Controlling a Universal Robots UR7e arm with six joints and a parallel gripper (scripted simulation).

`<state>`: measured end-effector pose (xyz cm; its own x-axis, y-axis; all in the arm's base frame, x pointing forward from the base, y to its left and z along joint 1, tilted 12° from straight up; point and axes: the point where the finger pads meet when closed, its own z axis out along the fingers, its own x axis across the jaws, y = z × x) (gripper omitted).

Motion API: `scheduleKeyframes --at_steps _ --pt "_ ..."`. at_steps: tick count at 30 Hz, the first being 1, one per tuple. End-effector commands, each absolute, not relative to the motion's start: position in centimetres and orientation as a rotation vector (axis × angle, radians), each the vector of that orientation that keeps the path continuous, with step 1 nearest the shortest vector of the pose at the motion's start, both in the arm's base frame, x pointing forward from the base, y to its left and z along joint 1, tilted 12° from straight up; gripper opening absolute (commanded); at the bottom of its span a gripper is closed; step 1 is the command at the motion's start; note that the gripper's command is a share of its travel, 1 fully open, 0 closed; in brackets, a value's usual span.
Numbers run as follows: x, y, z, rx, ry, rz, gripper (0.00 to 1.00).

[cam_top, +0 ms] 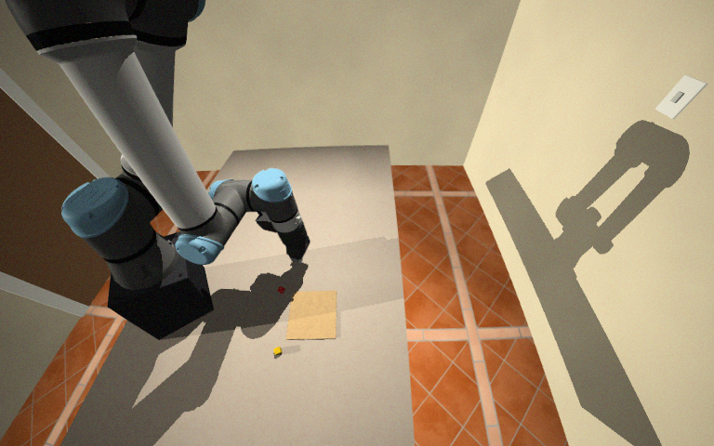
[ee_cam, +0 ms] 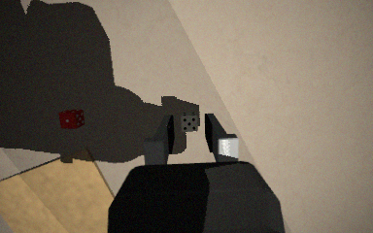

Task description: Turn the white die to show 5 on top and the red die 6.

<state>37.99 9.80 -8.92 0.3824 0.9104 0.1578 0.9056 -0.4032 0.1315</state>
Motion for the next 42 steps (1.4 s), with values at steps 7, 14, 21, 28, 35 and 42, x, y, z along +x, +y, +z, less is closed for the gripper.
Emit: scheduleKeyframes --at_steps 7,14,21,28,35,42 --pt "38.1 9.8 -9.2 2.592 1.703 0.321 0.64" --pt "38.2 9.9 -10.1 2.592 1.703 0.321 0.64" --pt "38.4 10.0 -10.7 2.592 1.703 0.321 0.64" --pt "38.4 10.0 -11.0 2.592 1.703 0.321 0.64" --pt "38.4 10.0 -11.0 2.592 1.703 0.321 0.64" --pt "38.4 10.0 -11.0 2.592 1.703 0.321 0.64"
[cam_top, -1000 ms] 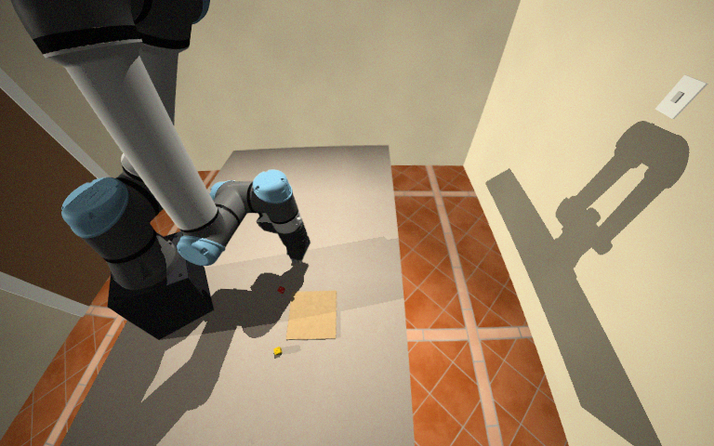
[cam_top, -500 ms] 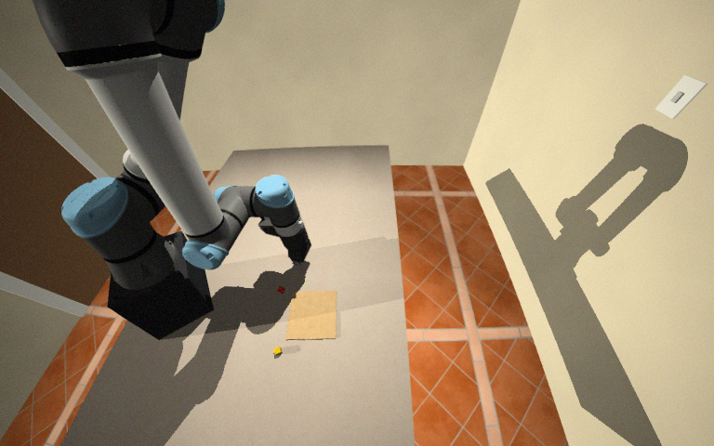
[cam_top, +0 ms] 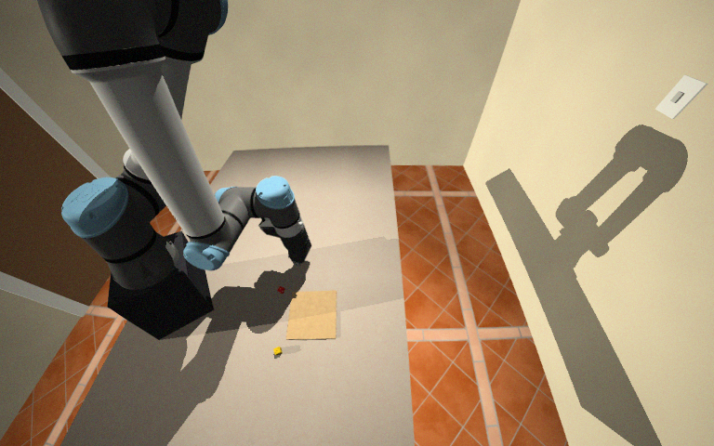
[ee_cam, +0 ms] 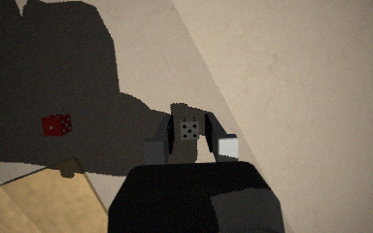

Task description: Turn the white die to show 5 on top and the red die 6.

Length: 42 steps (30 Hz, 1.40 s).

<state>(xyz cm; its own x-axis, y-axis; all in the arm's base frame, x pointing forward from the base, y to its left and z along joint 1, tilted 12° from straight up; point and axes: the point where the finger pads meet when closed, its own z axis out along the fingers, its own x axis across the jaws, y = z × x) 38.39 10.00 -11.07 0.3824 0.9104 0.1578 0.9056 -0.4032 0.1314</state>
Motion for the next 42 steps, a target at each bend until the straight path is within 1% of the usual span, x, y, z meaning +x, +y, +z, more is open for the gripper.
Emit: scheduleKeyframes --at_steps 1,22,23,42 --pt "38.43 10.0 -11.04 2.592 1.703 0.321 0.64" --pt "38.43 10.0 -11.04 2.592 1.703 0.321 0.64" --pt "38.43 10.0 -11.04 2.592 1.703 0.321 0.34" --pt "38.43 10.0 -11.04 2.592 1.703 0.321 0.34"
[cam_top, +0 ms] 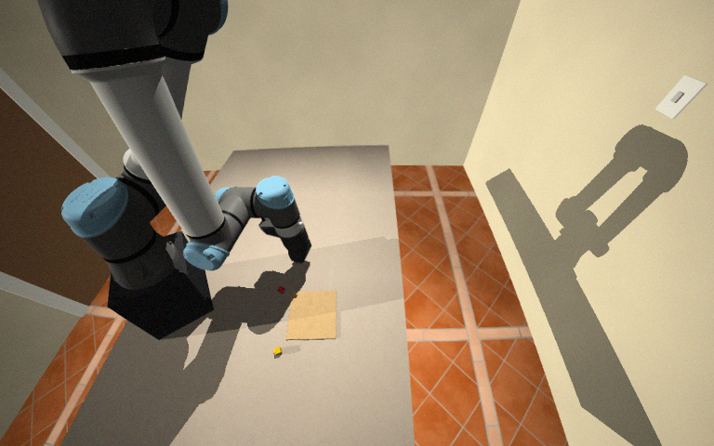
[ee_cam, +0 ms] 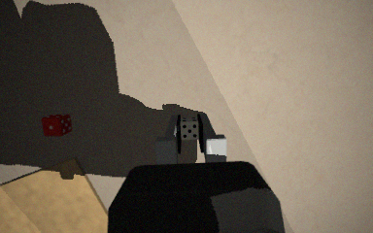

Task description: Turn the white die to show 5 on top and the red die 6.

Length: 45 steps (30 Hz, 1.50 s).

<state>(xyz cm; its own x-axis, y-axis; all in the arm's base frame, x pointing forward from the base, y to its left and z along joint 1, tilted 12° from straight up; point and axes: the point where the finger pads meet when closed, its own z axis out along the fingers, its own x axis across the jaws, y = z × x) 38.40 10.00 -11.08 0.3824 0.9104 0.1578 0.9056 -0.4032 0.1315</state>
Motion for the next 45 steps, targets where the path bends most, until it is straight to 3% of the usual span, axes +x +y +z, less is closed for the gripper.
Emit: scheduleKeyframes --at_steps 1,25,45 --pt "38.4 10.0 -11.0 2.592 1.703 0.321 0.34" --pt "38.4 10.0 -10.7 2.592 1.703 0.321 0.34" --pt "37.5 9.5 -6.3 2.592 1.703 0.321 0.34"
